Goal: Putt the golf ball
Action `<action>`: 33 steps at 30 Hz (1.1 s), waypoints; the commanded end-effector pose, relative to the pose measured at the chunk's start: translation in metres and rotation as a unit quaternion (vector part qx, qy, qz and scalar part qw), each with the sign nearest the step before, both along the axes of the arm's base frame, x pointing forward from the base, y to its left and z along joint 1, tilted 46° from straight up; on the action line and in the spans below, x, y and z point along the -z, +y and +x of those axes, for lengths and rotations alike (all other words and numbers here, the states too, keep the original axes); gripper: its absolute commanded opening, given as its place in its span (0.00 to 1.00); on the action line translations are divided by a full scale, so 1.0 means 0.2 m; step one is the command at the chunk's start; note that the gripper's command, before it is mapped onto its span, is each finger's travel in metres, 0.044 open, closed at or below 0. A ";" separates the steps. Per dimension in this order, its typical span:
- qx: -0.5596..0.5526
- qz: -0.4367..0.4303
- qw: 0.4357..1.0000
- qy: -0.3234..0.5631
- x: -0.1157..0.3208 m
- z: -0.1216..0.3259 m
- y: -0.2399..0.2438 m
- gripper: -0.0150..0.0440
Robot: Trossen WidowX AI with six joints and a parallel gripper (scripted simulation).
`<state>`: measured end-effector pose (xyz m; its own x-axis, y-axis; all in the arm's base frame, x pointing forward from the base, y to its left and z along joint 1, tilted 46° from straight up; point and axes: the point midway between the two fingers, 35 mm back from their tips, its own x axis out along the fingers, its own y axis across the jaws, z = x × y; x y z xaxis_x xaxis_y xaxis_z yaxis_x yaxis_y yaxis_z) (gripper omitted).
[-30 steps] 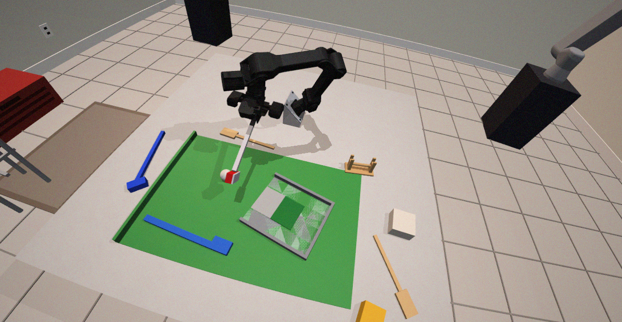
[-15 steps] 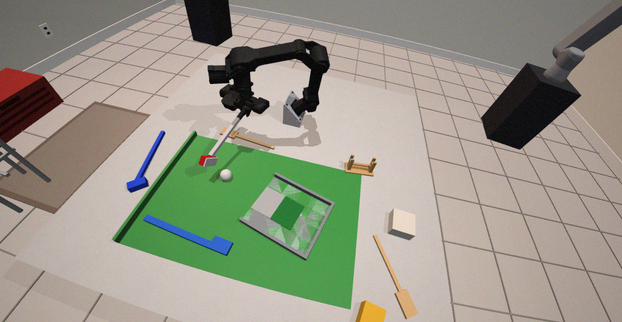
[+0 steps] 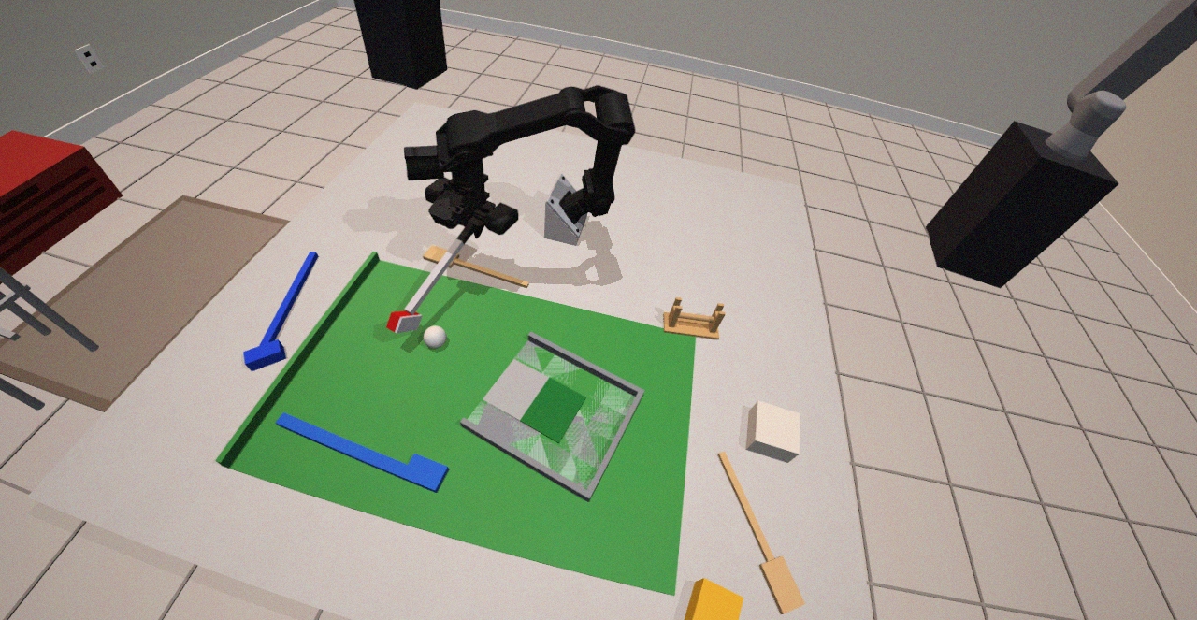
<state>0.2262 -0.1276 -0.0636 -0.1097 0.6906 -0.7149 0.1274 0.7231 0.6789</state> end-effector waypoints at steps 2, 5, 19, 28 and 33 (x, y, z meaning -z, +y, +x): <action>0.004 0.003 1.000 0.000 0.02 0.00 0.02 0.25; 0.004 0.003 1.000 0.000 0.04 0.00 0.04 0.25; 0.000 0.000 1.000 0.000 0.10 -0.01 0.09 0.25; 0.000 0.000 1.000 0.000 0.10 -0.01 0.09 0.25; 0.002 0.001 1.000 0.000 0.15 -0.02 0.04 0.25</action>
<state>0.2216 -0.1103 -0.0876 -0.1118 0.6978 -0.7075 0.1274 0.7161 0.6862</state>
